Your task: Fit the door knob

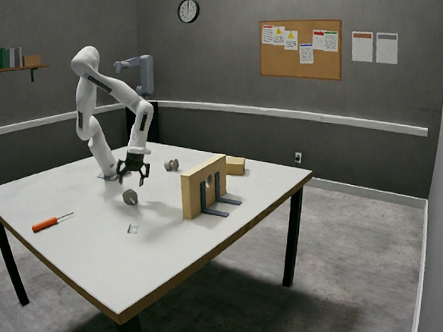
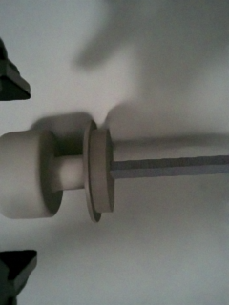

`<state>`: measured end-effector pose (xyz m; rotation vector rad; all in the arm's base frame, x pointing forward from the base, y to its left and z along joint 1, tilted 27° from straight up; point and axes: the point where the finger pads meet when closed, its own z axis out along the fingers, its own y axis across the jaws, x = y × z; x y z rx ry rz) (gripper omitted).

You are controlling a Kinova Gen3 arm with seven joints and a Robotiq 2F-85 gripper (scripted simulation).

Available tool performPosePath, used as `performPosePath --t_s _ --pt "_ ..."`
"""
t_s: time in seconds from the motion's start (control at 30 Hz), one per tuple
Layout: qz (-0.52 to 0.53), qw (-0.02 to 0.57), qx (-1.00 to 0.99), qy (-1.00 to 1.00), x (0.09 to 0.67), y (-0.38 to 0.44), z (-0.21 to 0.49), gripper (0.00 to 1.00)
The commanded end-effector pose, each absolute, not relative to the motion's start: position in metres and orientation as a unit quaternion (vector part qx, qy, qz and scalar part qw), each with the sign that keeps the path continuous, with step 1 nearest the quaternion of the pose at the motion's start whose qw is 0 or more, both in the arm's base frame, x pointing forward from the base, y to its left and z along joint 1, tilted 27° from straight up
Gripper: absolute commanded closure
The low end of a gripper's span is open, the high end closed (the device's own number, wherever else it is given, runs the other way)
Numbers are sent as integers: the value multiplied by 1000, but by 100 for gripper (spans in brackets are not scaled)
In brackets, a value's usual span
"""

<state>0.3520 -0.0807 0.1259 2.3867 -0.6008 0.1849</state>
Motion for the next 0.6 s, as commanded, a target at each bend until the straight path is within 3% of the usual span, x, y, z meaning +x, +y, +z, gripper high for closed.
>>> performPosePath --t_s 0.0,0.57 --pt "69 332 912 -230 351 -86 120 10" --pt "69 332 912 -230 350 -96 107 10"
